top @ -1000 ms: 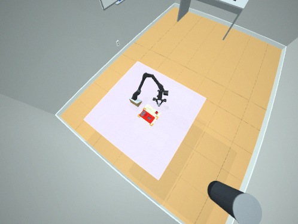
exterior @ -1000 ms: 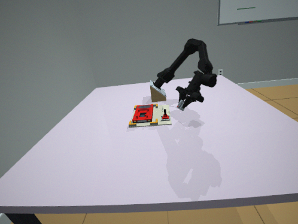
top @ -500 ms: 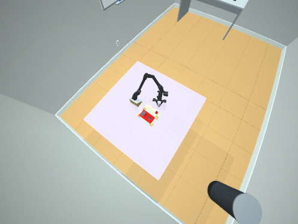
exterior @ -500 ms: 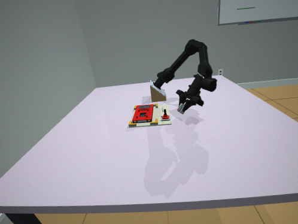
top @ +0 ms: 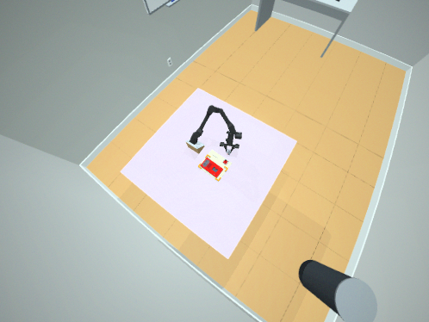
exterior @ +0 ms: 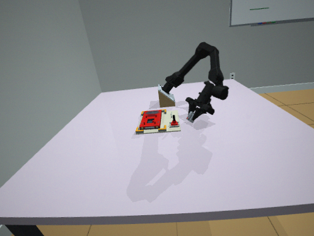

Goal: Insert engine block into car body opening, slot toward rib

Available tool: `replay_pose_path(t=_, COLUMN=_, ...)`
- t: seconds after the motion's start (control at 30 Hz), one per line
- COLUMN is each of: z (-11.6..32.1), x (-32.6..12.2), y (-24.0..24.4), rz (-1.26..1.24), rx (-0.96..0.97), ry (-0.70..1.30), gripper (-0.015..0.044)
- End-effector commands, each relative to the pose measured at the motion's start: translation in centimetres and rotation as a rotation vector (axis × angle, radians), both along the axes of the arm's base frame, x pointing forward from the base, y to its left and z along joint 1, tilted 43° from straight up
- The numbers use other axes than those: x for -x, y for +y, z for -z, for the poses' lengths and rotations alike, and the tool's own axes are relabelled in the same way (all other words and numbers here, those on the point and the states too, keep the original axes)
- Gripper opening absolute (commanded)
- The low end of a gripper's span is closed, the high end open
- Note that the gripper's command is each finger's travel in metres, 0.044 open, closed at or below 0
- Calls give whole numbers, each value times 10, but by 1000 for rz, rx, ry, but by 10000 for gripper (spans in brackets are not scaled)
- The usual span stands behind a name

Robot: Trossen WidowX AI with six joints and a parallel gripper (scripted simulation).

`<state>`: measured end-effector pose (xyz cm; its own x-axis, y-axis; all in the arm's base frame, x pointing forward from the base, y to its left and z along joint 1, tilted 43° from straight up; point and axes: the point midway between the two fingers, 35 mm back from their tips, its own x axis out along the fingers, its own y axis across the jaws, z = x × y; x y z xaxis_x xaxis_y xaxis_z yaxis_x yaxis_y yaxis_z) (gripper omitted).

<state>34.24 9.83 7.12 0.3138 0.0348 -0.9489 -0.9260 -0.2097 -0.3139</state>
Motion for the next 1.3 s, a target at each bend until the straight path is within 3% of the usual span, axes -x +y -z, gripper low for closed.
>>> replay_pose_path(t=0.0, z=0, x=0, y=0, rz=-1, rx=0, ry=0, gripper=53)
replay_pose_path(t=0.5, z=0, x=0, y=0, rz=-1, rx=0, ry=0, gripper=440)
replay_pose_path(t=1.27, z=-40, x=11, y=-1, rz=-5, rx=-2, ry=-1, gripper=440)
